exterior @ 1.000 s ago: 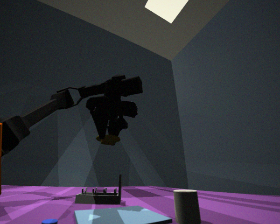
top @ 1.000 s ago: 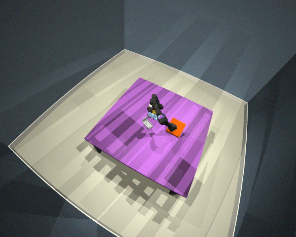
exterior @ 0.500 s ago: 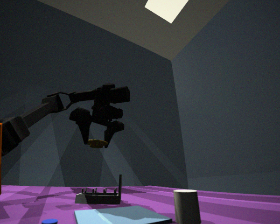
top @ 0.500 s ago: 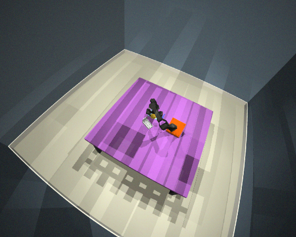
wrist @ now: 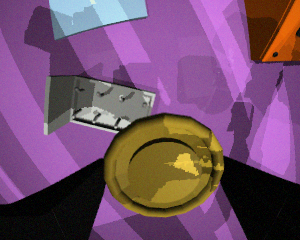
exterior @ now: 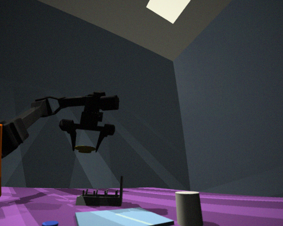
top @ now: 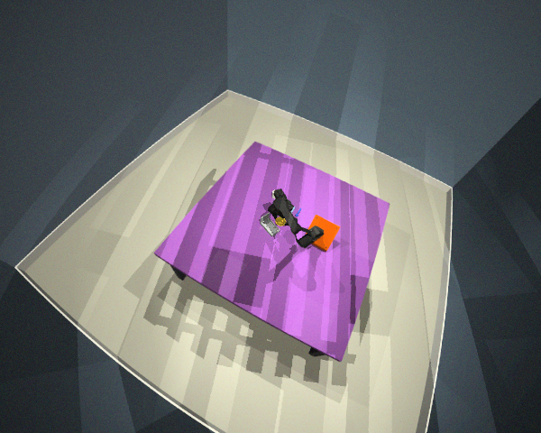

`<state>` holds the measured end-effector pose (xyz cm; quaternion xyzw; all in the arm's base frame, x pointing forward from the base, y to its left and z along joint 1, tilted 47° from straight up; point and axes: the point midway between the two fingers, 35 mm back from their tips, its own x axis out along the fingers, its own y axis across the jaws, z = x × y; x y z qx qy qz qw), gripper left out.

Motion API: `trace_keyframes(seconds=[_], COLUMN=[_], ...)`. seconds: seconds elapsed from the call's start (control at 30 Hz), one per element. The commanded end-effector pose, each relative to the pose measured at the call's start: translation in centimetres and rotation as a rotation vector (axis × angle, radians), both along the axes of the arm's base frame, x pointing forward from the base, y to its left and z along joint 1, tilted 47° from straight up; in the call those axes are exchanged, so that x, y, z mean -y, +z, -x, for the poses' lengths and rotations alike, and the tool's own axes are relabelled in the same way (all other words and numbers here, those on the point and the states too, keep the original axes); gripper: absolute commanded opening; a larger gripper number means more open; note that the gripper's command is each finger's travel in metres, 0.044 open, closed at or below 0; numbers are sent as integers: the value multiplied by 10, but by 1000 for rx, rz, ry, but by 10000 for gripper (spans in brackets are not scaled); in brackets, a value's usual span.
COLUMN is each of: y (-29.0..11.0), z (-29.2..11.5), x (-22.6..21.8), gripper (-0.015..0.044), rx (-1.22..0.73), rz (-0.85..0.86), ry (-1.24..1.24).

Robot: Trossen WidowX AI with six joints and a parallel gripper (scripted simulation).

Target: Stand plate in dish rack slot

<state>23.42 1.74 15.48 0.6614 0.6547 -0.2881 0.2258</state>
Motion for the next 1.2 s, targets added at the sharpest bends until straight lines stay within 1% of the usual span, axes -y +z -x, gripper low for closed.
trace_keyframes(seconds=[0.0, 0.13, 0.37, 0.87, 1.17], y=[7, 12, 10, -39, -61], z=[11, 20, 22, 40, 43], x=[-10, -18, -20, -29, -35], gripper=[0, 0, 0, 0, 0], rx=[-100, -186, -187, -74, 54], rz=[-9, -12, 4, 340, 496], ry=[-87, -163, -154, 98, 226])
